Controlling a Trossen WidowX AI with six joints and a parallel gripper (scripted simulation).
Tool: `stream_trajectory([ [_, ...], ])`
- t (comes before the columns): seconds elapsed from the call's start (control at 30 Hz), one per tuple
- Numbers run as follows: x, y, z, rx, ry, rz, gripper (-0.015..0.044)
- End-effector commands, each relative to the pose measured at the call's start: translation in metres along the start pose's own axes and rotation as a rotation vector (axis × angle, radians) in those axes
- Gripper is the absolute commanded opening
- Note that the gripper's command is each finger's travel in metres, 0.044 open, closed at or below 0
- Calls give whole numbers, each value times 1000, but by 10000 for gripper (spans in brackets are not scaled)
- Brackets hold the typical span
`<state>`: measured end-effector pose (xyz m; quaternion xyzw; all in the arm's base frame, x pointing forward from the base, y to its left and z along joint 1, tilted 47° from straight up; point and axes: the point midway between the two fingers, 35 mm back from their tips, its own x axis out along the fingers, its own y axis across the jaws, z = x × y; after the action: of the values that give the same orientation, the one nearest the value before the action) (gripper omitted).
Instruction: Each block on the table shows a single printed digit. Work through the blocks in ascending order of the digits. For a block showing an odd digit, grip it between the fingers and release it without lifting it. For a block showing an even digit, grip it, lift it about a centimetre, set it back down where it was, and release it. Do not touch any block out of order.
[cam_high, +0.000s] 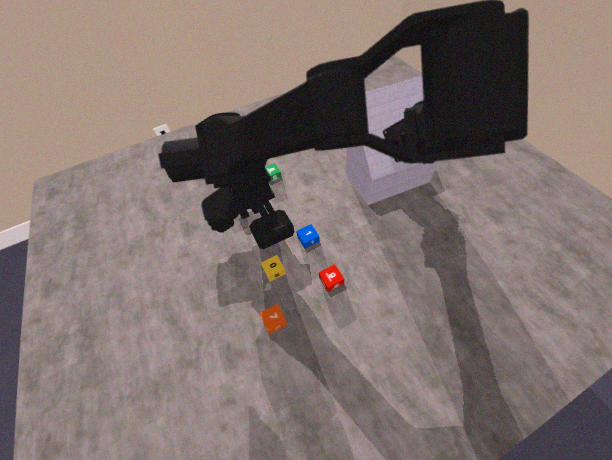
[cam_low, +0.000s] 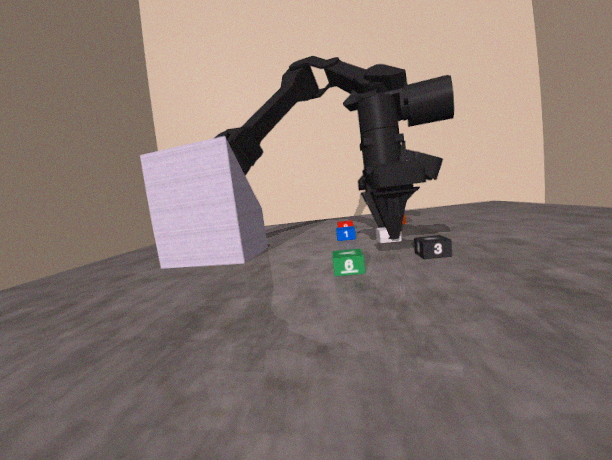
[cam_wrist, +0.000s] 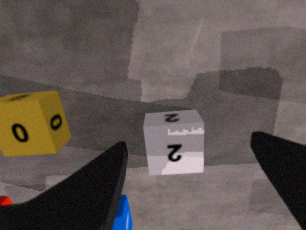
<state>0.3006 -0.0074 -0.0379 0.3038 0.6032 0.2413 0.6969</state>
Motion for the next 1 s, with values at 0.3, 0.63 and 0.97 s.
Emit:
stream_trajectory([
  [0.3, 2, 1, -2, 7, 2, 7, 120],
  [0.63, 2, 1, -2, 7, 2, 7, 120],
  [0.97, -8, 0, -2, 7, 2, 6, 120],
])
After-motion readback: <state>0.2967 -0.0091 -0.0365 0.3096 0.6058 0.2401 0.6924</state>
